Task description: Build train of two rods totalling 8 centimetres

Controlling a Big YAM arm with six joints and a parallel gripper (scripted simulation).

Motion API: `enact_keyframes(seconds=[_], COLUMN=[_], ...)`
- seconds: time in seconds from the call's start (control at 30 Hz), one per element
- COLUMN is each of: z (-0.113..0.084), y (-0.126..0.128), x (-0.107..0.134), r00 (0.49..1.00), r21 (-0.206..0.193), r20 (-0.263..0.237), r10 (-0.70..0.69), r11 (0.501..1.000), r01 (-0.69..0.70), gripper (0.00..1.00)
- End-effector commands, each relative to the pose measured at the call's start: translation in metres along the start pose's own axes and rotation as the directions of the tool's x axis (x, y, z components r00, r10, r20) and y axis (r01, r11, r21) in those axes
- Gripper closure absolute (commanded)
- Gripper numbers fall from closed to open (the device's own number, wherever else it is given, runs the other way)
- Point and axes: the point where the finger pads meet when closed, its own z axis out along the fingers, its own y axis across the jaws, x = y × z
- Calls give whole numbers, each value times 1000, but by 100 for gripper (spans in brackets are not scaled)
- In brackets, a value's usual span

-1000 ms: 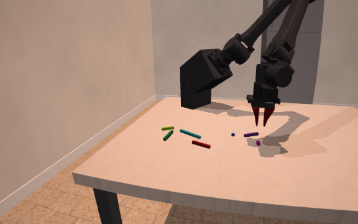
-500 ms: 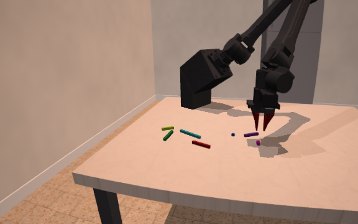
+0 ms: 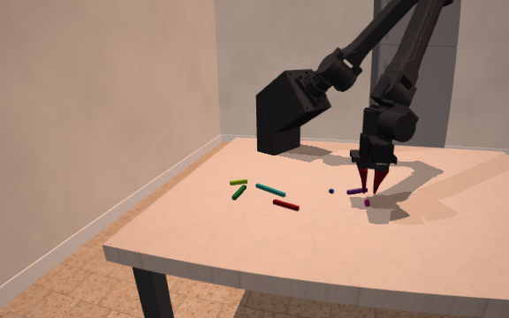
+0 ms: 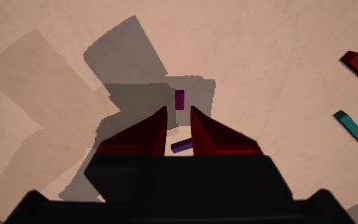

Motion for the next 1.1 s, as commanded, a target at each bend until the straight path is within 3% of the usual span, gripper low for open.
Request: enact_keyframes(seconds=[0.0, 1.07], z=[10, 18], y=[2, 3], x=[1, 0], r00=[1000, 1000], r21=[-4, -6], r20=[-9, -11], r10=[6, 2], r11=[1000, 1000], r01=[-7, -2], gripper=[77, 77])
